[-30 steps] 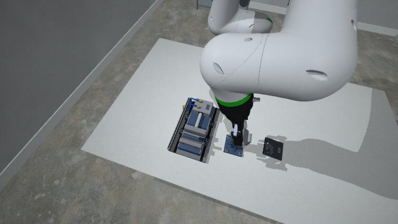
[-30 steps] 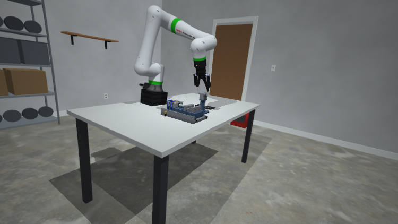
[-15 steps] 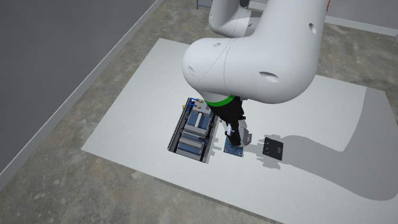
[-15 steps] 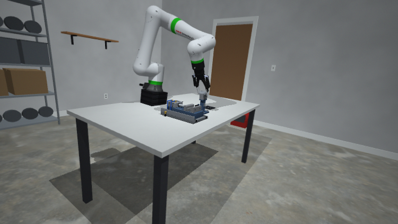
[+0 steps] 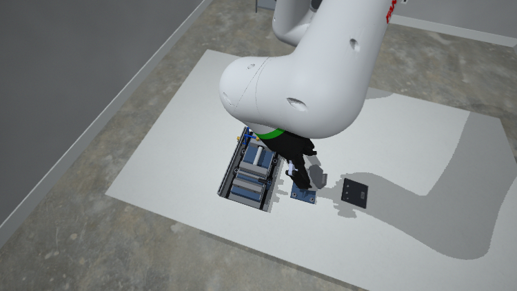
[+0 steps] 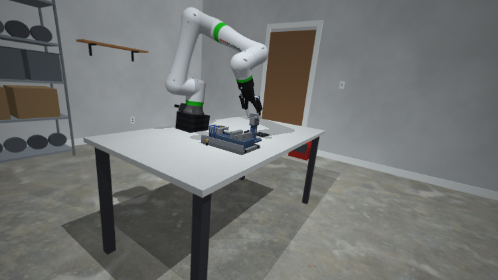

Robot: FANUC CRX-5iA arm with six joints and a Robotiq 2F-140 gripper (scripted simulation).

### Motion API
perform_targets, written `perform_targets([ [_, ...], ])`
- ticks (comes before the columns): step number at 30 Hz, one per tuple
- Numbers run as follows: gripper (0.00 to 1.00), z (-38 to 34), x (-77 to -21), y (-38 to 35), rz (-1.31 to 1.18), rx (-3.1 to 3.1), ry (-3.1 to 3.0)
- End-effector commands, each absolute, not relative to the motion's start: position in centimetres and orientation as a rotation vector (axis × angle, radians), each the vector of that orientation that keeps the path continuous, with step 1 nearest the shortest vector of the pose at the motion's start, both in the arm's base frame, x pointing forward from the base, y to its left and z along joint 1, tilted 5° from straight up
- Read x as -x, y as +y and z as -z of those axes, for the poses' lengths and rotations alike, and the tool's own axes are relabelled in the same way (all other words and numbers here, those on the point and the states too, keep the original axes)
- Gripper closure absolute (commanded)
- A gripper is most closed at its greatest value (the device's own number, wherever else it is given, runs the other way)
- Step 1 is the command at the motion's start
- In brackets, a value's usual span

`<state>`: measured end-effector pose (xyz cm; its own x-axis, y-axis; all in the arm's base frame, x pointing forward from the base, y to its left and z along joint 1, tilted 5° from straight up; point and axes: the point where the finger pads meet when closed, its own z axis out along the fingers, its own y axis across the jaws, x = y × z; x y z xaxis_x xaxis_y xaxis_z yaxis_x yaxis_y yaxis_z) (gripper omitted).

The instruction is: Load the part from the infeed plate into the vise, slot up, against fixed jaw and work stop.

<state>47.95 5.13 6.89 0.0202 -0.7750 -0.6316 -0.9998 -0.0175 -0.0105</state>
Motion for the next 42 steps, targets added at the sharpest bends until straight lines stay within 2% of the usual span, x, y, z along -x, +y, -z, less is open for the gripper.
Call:
perform_targets([
  [1,0.49,-6.85,-47.96,5.08,-0.665,1.829,1.789],
  [42,0.49,-6.57,-47.97,4.79,-0.786,1.726,1.687],
])
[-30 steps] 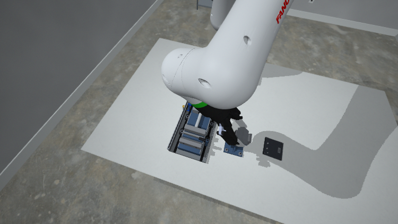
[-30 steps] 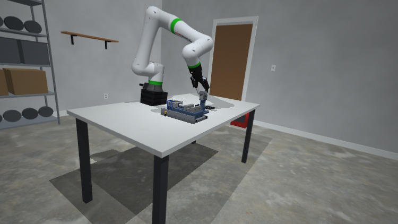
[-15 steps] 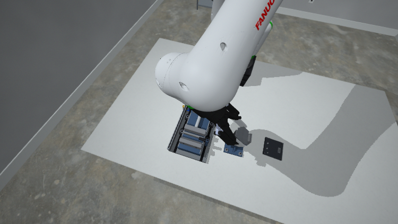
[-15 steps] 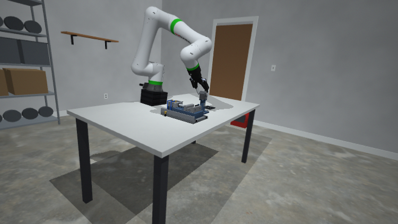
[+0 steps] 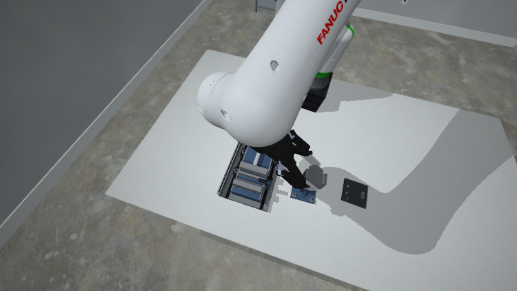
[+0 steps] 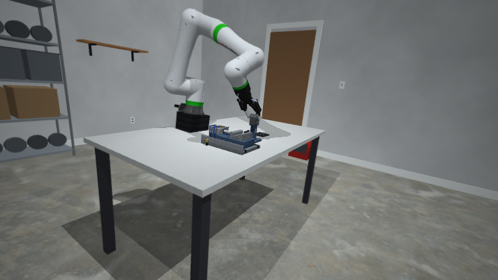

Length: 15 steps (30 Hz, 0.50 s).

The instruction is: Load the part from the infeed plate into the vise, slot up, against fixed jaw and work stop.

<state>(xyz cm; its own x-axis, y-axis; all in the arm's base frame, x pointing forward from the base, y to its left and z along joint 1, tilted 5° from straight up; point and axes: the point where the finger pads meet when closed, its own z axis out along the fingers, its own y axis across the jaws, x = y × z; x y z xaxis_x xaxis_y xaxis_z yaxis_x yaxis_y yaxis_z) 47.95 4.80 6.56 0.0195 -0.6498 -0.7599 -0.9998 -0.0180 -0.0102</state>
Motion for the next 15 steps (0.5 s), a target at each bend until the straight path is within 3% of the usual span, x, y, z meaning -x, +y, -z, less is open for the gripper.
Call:
perform_targets([
  [1,0.49,-6.57,-47.97,4.79,-0.786,1.726,1.687],
  [15,0.49,-6.55,-47.97,4.77,-0.795,1.717,1.678],
])
